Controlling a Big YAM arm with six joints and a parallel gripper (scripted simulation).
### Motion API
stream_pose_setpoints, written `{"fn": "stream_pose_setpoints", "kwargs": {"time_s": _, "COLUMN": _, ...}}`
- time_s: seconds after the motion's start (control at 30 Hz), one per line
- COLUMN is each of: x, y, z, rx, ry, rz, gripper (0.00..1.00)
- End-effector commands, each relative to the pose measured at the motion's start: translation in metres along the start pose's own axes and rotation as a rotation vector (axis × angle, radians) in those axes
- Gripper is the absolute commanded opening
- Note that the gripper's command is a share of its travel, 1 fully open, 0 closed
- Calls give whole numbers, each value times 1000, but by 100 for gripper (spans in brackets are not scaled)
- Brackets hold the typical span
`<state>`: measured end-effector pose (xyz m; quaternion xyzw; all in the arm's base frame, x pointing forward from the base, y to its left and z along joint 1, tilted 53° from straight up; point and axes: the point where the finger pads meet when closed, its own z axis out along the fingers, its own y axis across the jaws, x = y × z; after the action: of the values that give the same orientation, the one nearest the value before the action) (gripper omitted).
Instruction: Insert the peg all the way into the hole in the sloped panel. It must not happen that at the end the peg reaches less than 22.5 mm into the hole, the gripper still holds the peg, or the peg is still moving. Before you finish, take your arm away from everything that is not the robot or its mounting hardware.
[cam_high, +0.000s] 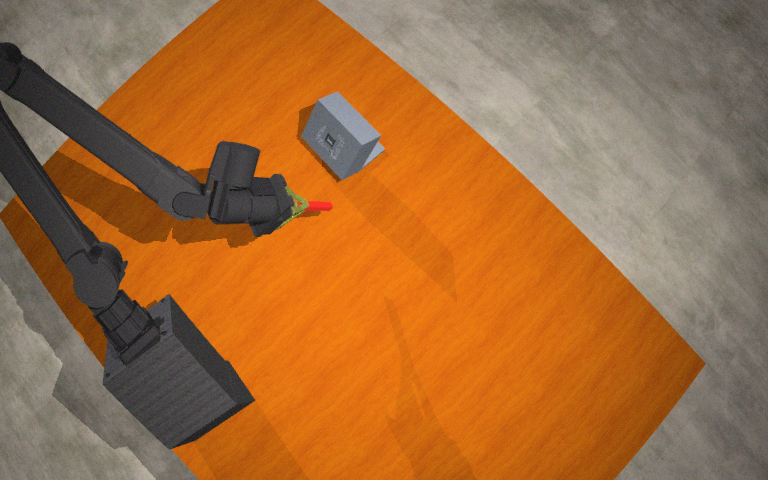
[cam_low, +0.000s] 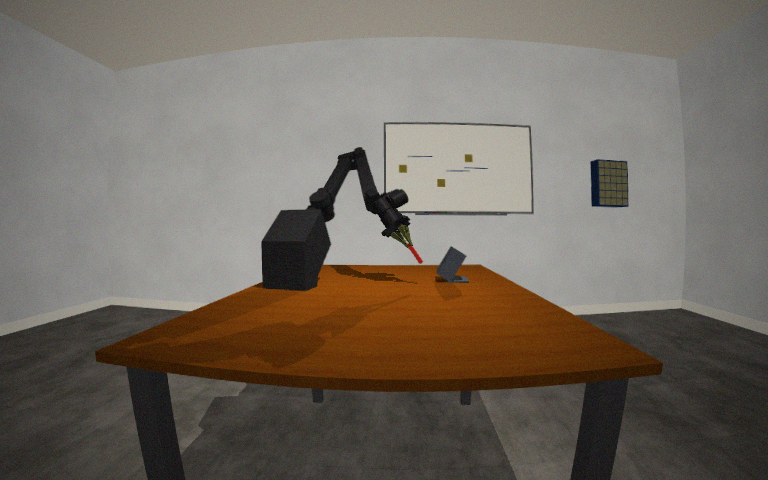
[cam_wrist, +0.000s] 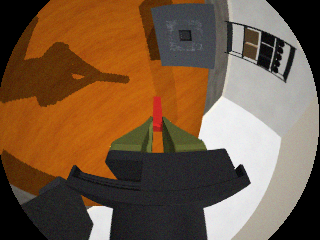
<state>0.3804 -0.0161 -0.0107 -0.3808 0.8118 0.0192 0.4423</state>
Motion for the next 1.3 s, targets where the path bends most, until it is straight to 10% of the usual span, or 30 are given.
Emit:
{"fn": "stream_pose_setpoints", "kwargs": {"time_s": 0.0, "x": -12, "y": -2, "z": -3, "rx": 29, "ry": -28, "rz": -8, "gripper": 0}}
{"fn": "stream_pose_setpoints", "kwargs": {"time_s": 1.27, "x": -64, "y": -4, "z": -36, "rx": 217, "ry": -190, "rz": -112, "gripper": 0}}
